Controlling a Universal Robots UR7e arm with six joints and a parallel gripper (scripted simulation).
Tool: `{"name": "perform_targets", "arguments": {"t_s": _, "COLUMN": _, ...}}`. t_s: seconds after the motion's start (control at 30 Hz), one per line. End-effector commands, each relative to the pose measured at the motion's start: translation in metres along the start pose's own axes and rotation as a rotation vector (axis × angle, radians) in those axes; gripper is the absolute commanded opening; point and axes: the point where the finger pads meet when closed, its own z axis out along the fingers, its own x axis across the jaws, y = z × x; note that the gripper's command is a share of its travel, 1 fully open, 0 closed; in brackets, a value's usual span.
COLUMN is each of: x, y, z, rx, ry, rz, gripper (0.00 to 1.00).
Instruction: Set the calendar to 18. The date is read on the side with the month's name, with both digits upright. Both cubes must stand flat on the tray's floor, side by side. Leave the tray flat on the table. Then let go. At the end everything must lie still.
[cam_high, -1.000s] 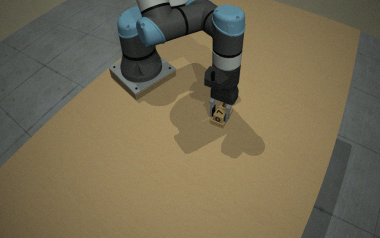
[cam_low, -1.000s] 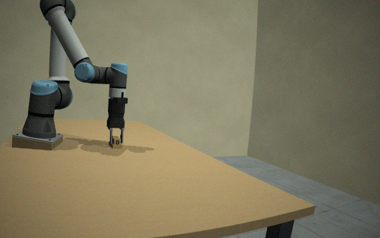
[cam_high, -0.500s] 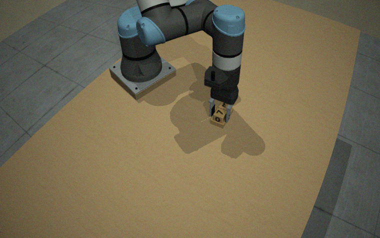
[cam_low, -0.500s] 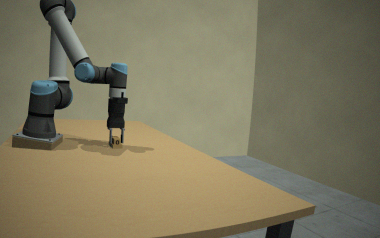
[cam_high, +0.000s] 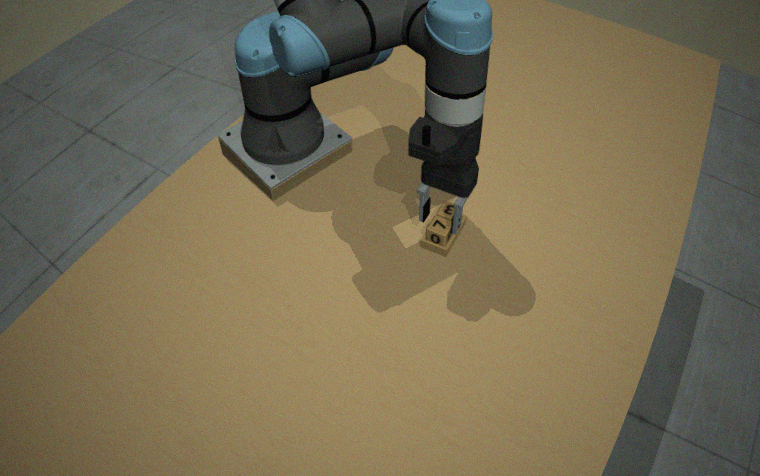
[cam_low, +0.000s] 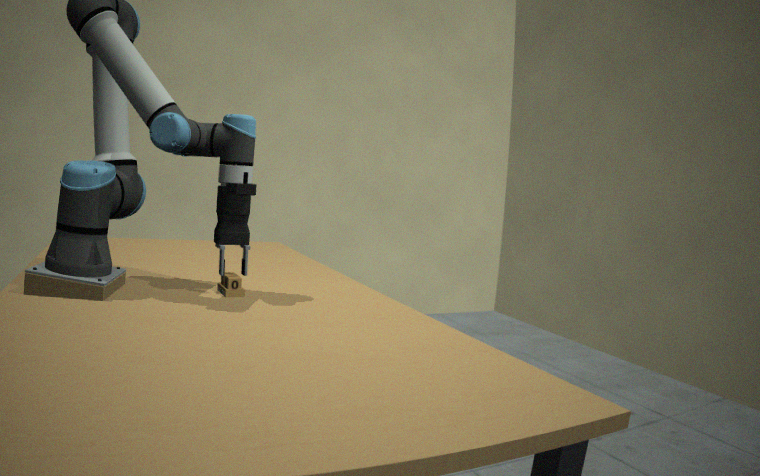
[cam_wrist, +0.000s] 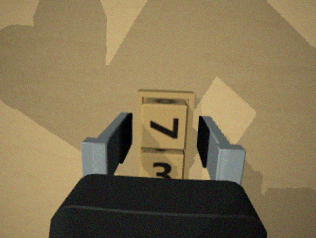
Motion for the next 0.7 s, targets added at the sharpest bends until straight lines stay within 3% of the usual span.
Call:
{"name": "perform_targets", "arguments": {"t_s": 0.0, "x": -0.001, "y": 0.000, "z": -0.022, "rx": 0.001, "ry": -0.003, "rz": 0.000, "gripper": 0.90}}
{"name": "perform_targets", "arguments": {"t_s": 0.17, "x": -0.001, "y": 0.000, "z": -0.046, "rx": 0.001, "ry": -0.003, "rz": 0.000, "gripper": 0.90}}
{"name": "perform_targets", "arguments": {"t_s": 0.6, "x": -0.001, "y": 0.000, "z": -0.066, "rx": 0.001, "ry": -0.003, "rz": 0.000, "gripper": 0.90}}
{"name": "perform_targets", "arguments": {"t_s": 0.63, "x": -0.001, "y": 0.000, "z": -0.066, "rx": 0.001, "ry": -0.003, "rz": 0.000, "gripper": 1.00}}
{"name": "perform_targets", "arguments": {"t_s": 0.67, "x": -0.001, "y": 0.000, "z": -0.066, "rx": 0.001, "ry": -0.003, "rz": 0.000, "gripper": 1.00}}
